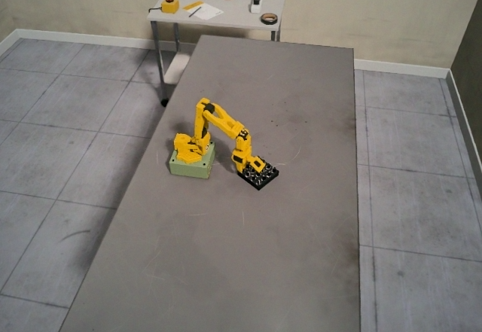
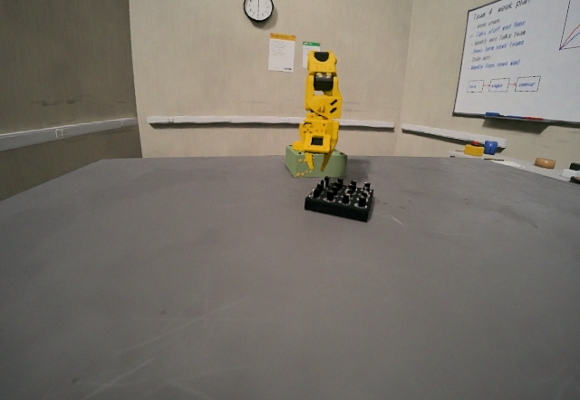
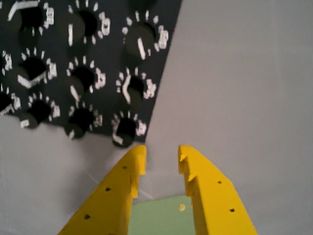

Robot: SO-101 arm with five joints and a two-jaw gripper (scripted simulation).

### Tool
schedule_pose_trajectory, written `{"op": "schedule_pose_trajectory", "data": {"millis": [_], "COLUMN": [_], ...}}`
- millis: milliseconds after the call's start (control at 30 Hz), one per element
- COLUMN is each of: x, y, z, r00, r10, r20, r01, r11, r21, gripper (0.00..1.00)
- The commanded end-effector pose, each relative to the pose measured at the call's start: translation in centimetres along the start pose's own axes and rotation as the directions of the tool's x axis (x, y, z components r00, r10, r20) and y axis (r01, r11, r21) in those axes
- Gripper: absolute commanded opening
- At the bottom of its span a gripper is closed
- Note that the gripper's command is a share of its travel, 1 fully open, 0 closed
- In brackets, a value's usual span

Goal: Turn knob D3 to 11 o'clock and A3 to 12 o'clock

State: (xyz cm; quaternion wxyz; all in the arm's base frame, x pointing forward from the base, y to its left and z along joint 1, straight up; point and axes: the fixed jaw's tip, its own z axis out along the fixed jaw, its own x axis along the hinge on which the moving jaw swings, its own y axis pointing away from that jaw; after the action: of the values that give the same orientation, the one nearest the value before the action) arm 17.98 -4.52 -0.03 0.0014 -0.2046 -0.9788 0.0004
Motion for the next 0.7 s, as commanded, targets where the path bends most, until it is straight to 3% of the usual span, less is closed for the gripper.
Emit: {"op": "schedule_pose_trajectory", "data": {"millis": [0,667], "x": [1.03,1.48], "y": [0.09,0.03], "z": [-0.76,-0.96], "r00": [1.000,1.000], "r10": [-0.002,-0.012], "r20": [0.005,0.005], "r01": [0.002,0.012], "r11": [1.000,1.000], "r21": [-0.002,-0.002], "gripper": [0.08,0.08]}}
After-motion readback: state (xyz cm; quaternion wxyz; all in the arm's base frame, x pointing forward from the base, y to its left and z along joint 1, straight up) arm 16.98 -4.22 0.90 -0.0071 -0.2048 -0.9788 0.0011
